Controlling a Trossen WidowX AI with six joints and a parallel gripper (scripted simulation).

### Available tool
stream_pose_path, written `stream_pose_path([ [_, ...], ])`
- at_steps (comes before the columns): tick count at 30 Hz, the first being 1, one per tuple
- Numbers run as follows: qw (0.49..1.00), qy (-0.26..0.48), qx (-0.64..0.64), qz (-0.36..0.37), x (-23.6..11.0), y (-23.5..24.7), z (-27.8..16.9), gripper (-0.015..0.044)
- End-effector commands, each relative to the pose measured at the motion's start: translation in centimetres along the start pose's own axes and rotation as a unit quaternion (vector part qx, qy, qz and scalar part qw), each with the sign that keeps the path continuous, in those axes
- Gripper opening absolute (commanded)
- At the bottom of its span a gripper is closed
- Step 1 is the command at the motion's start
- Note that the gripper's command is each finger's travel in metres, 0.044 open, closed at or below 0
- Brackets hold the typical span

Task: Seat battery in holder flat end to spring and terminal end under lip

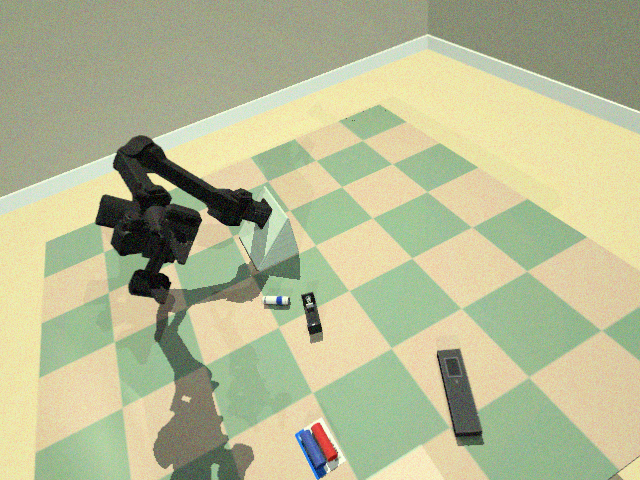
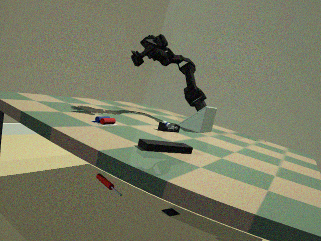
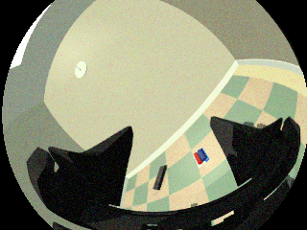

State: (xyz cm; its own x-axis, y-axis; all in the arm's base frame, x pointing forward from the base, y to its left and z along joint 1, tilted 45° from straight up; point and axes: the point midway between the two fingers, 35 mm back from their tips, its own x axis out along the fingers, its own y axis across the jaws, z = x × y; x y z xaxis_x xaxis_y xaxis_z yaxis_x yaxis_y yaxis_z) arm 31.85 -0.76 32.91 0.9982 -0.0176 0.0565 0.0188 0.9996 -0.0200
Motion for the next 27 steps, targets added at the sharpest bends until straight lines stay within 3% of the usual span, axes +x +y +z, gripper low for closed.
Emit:
stream_pose_path([
  [1, 1.0, 0.006, 0.008, -0.002, 0.1, 0.0, -0.3, 0.0374],
  [7, 0.949, 0.171, 0.243, -0.101, 1.7, -0.6, -9.2, 0.0221],
  [14, 0.79, 0.28, 0.437, -0.327, -0.7, -1.5, -19.3, 0.0221],
  [20, 0.643, 0.246, 0.488, -0.537, -5.0, -2.7, -24.8, 0.0221],
  [27, 0.536, 0.089, 0.458, -0.704, -10.0, -4.5, -27.0, 0.0221],
])
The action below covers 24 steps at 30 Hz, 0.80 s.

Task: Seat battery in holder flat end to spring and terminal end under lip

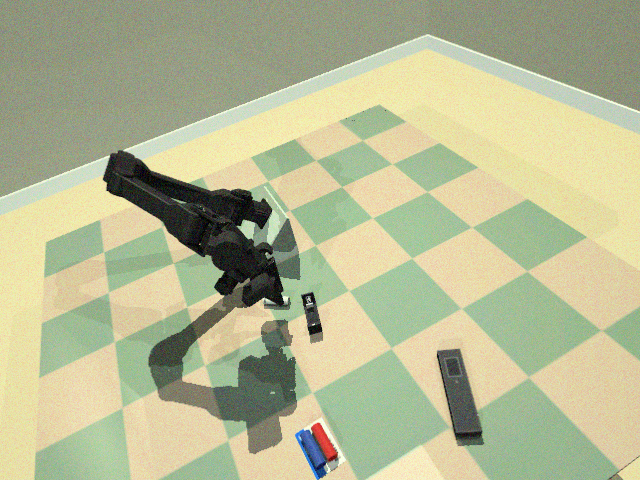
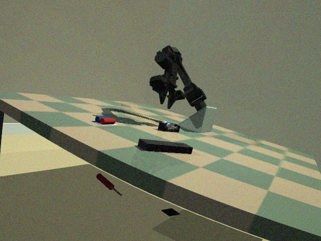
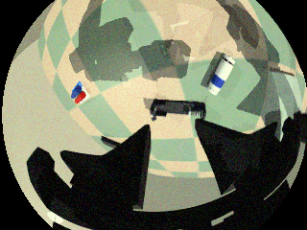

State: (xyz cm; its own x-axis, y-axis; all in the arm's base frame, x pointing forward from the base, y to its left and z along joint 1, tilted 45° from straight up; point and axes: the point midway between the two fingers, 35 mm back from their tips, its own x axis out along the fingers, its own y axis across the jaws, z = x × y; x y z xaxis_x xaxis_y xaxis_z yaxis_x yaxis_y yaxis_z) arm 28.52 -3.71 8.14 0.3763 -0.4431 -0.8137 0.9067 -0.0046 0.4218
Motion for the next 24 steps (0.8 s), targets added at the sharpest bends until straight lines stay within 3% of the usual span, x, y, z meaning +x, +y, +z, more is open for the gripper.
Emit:
stream_pose_path([
  [1, 0.954, -0.203, 0.189, -0.113, 1.0, -6.1, 1.9, 0.0221],
  [24, 0.953, -0.207, 0.192, -0.114, 2.2, -6.5, 2.3, 0.0221],
])
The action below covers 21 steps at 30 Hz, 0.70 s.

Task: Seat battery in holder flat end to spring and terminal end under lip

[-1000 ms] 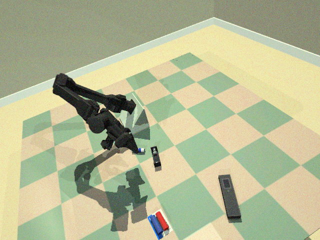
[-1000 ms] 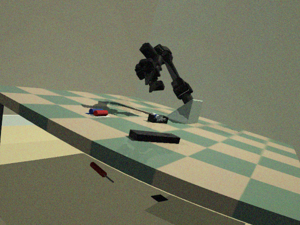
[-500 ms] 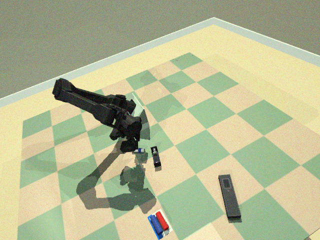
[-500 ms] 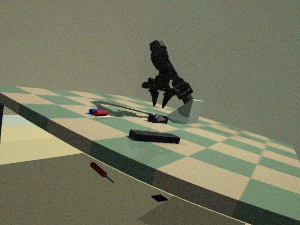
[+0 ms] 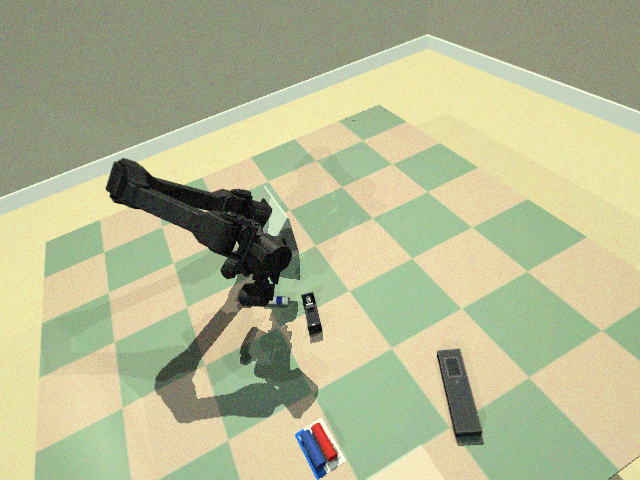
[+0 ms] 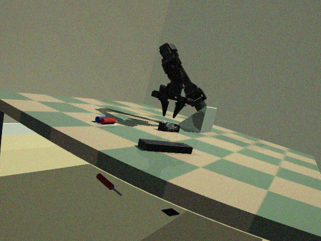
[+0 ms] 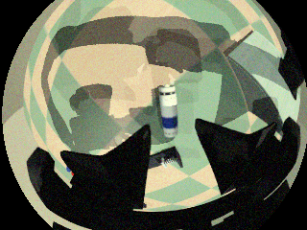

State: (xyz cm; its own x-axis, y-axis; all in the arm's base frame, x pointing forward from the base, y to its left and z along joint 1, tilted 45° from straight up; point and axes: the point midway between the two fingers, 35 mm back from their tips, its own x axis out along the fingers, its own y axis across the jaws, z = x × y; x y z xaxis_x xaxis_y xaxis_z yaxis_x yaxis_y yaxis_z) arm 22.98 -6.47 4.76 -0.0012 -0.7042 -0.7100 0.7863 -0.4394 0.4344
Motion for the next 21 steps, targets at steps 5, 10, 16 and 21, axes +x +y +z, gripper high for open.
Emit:
stream_pose_path([
  [5, 1.0, -0.001, -0.003, 0.001, 1.2, 0.0, 0.0, 0.0221],
  [10, 1.0, -0.001, -0.003, 0.002, 2.0, 0.0, 0.0, 0.0221],
  [16, 1.0, -0.002, -0.002, 0.002, 3.0, 0.0, 0.1, 0.0221],
  [21, 1.0, -0.003, -0.002, 0.002, 3.8, 0.0, 0.2, 0.0221],
])
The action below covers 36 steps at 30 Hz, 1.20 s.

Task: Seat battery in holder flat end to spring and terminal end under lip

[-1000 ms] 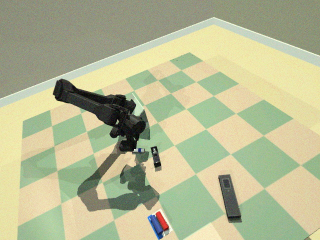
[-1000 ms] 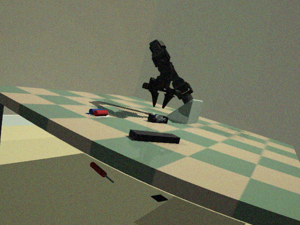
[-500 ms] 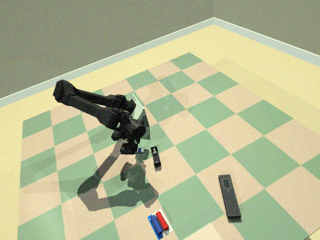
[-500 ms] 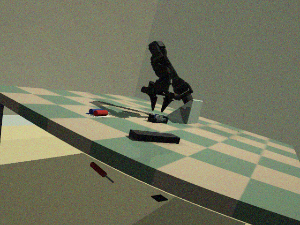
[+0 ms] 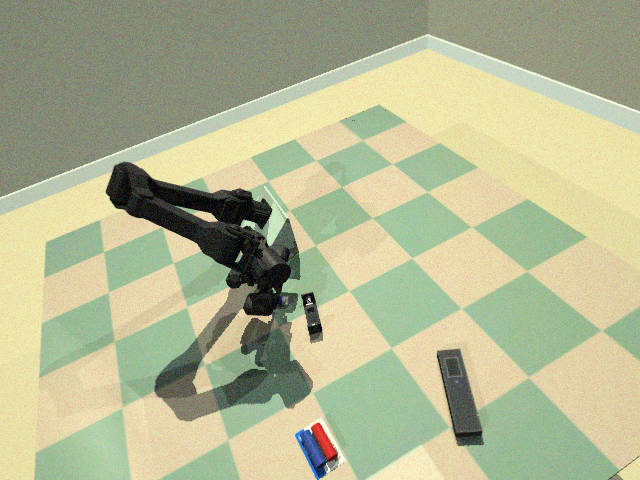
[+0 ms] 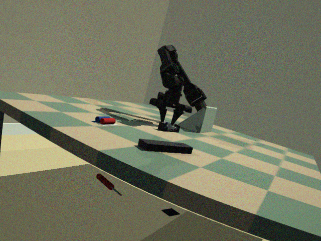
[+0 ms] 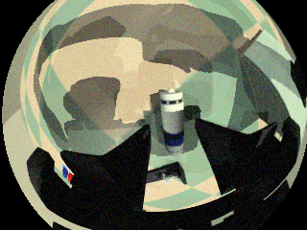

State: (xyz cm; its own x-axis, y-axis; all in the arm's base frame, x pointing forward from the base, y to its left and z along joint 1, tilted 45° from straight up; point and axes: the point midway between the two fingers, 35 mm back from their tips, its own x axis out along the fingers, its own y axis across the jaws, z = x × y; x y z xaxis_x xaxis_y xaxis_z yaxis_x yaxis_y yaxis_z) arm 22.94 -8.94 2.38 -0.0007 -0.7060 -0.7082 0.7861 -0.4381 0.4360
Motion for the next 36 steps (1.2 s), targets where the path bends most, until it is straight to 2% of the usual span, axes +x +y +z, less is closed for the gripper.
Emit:
stream_pose_path([
  [1, 1.0, -0.002, -0.003, 0.002, 0.5, 0.0, 0.1, 0.0221],
  [3, 1.0, -0.002, -0.003, 0.002, 0.6, 0.0, 0.1, 0.0221],
  [8, 1.0, -0.002, -0.003, 0.002, 0.6, 0.0, 0.1, 0.009],
  [12, 1.0, -0.002, -0.003, 0.002, 0.6, 0.0, 0.1, 0.0063],
  [16, 1.0, 0.0, -0.004, 0.004, 0.5, 0.1, 0.0, 0.0059],
  [26, 1.0, 0.0, -0.003, 0.001, -4.1, 0.0, 0.0, 0.0059],
  [29, 1.0, -0.001, -0.007, 0.001, -4.4, 0.0, 0.0, 0.0059],
  [36, 0.985, 0.0, -0.175, 0.001, -5.0, 0.9, -1.6, 0.0059],
])
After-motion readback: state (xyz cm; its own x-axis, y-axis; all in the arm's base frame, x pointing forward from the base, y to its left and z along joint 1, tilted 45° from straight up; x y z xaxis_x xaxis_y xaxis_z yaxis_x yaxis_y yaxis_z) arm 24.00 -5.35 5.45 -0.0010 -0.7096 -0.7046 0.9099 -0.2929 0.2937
